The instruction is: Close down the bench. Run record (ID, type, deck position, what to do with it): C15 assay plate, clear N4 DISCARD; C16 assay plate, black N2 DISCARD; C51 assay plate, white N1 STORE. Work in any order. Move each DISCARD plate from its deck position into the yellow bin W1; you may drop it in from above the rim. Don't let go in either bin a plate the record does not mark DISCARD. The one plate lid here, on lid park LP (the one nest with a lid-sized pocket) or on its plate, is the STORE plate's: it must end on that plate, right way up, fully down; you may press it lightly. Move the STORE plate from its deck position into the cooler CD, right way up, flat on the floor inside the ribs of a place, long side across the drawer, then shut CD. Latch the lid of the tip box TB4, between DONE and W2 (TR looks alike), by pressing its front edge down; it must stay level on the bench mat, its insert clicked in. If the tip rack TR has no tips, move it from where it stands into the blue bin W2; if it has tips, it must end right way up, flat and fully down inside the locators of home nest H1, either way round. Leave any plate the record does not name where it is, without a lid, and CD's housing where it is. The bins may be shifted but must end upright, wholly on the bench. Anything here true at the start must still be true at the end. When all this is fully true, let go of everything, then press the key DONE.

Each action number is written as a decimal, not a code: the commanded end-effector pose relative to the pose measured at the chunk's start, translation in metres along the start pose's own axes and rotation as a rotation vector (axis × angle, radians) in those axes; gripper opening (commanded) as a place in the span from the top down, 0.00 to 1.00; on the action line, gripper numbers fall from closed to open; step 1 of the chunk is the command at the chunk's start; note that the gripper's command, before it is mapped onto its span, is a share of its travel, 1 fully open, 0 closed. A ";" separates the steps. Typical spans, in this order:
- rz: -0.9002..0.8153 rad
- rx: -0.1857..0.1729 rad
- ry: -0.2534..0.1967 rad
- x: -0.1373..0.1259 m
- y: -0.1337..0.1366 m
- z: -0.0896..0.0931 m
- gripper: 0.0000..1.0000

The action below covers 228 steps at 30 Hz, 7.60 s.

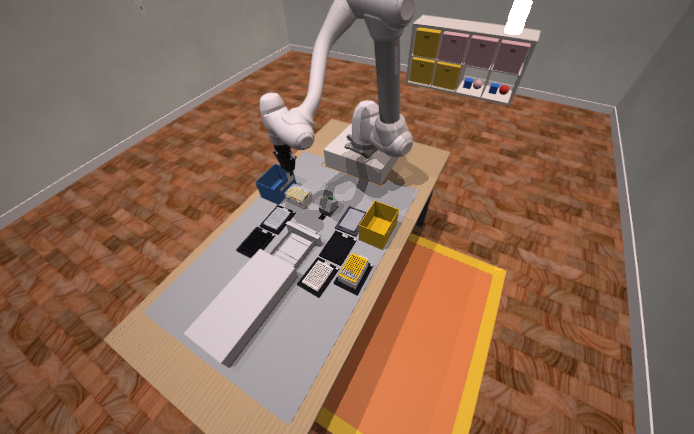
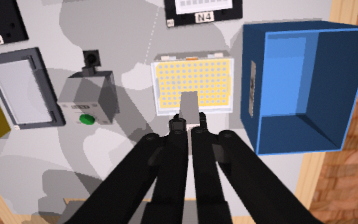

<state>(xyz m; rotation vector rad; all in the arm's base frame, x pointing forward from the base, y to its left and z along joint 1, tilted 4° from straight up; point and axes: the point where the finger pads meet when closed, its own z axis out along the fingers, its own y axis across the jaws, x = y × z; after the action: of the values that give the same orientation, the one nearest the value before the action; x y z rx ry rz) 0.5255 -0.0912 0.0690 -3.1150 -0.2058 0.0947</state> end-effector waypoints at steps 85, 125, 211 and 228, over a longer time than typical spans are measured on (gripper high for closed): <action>0.000 -0.002 0.002 -0.028 0.003 0.031 1.00; 0.000 -0.002 0.002 -0.056 0.003 0.063 1.00; 0.000 -0.002 0.002 -0.055 0.003 0.103 1.00; 0.000 -0.002 0.002 -0.055 0.003 0.109 1.00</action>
<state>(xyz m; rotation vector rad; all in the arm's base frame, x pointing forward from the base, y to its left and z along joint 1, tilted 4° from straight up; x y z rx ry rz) 0.4667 -0.0982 -0.0341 -3.1166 -0.2061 0.0882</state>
